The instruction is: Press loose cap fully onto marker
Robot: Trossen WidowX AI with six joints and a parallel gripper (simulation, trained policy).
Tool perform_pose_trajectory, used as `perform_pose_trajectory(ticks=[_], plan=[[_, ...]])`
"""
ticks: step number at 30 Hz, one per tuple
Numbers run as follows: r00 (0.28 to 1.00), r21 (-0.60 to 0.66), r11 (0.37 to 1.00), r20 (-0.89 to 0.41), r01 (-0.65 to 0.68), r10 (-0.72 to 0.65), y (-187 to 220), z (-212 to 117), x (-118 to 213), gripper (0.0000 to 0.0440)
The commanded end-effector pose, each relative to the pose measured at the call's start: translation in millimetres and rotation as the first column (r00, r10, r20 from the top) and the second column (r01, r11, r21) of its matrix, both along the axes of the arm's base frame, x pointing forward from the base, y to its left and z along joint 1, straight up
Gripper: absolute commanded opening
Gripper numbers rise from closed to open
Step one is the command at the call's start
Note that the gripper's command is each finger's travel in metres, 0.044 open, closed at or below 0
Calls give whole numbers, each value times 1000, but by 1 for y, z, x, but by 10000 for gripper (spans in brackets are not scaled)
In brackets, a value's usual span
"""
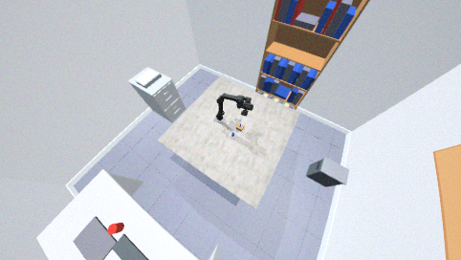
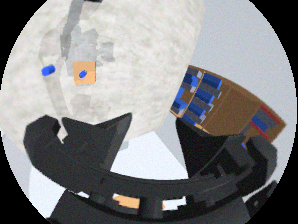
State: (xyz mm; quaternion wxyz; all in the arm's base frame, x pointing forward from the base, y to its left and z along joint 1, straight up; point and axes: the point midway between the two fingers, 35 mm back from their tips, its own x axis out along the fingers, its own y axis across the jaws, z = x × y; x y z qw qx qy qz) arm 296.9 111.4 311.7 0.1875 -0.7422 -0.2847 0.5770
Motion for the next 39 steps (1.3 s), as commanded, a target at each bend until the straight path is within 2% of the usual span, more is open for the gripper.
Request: perform_pose_trajectory(ticks=[1, 39], plan=[[999, -24, 999, -6, 32, -32, -12, -4, 4, 322], [950, -203, 935, -53, 290, -306, -108, -36, 24, 323]])
